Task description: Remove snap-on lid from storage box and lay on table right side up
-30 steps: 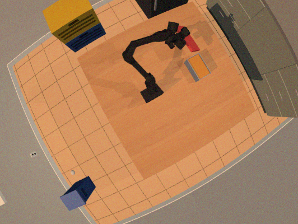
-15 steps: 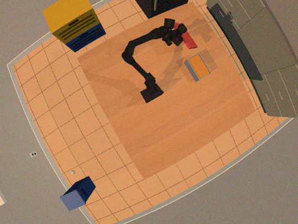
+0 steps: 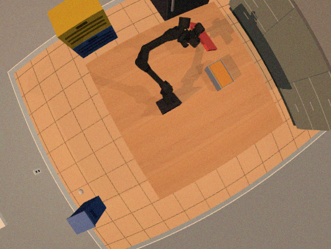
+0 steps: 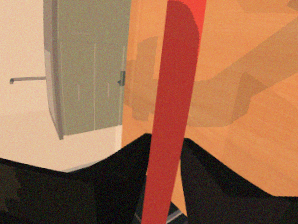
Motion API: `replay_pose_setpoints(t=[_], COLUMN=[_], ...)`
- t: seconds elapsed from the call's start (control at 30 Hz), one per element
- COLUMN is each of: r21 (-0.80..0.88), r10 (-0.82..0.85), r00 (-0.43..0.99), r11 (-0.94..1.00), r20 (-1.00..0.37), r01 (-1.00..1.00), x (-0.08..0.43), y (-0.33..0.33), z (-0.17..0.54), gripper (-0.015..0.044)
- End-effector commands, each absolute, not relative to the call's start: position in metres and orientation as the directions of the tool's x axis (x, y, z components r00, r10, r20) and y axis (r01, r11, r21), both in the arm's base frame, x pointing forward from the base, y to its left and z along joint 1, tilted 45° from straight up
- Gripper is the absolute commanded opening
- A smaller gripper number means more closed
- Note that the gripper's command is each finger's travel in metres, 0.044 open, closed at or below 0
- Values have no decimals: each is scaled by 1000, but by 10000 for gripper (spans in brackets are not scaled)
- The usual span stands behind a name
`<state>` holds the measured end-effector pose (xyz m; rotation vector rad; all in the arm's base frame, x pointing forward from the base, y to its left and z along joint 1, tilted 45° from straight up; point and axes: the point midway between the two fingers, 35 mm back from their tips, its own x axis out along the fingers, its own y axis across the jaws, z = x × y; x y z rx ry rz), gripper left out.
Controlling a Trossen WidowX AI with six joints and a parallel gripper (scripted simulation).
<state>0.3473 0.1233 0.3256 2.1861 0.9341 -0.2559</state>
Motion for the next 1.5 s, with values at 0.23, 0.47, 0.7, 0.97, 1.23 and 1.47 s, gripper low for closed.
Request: replay_pose_setpoints(t=[0.23,0.47,0.7,0.97,1.23,1.47], r21=[557,557,557,557,557,557], r10=[534,535,535,535,535,535], r00=[728,728,728,728,728,728], r11=[-477,-478,-478,-478,-478,-478], r20=[-430,-430,-429,-429,-428,-428], r01=[680,680,679,679,679,679], x=[348,347,347,346,346,346], y=[125,130,134,139,143,147], z=[321,315,311,307,302,298], gripper=[0,0,0,0,0,0])
